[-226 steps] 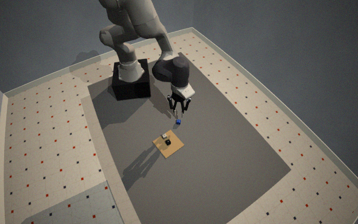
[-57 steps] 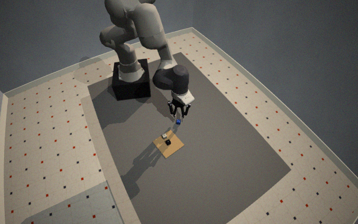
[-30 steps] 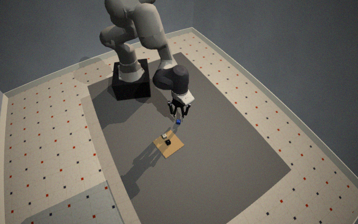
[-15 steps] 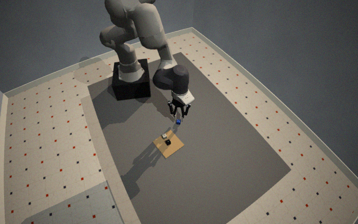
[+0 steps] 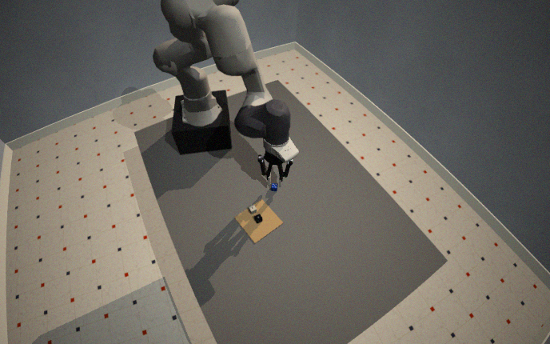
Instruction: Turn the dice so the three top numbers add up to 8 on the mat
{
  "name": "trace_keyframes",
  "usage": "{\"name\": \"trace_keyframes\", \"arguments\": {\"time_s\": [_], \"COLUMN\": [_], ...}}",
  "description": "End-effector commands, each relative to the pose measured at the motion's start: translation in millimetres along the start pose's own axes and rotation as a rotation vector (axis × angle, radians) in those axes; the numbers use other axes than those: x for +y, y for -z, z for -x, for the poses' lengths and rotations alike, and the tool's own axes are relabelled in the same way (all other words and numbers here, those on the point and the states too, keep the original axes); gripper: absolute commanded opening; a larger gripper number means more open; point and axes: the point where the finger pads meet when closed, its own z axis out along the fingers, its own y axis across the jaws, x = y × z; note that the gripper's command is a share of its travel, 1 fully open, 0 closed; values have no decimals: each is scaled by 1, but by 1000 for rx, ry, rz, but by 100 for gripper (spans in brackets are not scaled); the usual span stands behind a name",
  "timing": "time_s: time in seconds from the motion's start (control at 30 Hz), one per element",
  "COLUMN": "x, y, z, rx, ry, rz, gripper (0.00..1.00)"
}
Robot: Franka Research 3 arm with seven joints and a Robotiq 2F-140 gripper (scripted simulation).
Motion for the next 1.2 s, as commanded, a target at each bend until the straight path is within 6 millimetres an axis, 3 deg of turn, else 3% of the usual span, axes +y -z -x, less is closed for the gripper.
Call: {"name": "trace_keyframes", "arguments": {"time_s": [0.0,0.6,1.17], "x": [0,0,0], "y": [0,-2,-25], "z": [1,1,1], "rx": [0,0,0], "ry": [-3,-3,-3], "rz": [-1,-1,-1], "gripper": [25,25,25]}}
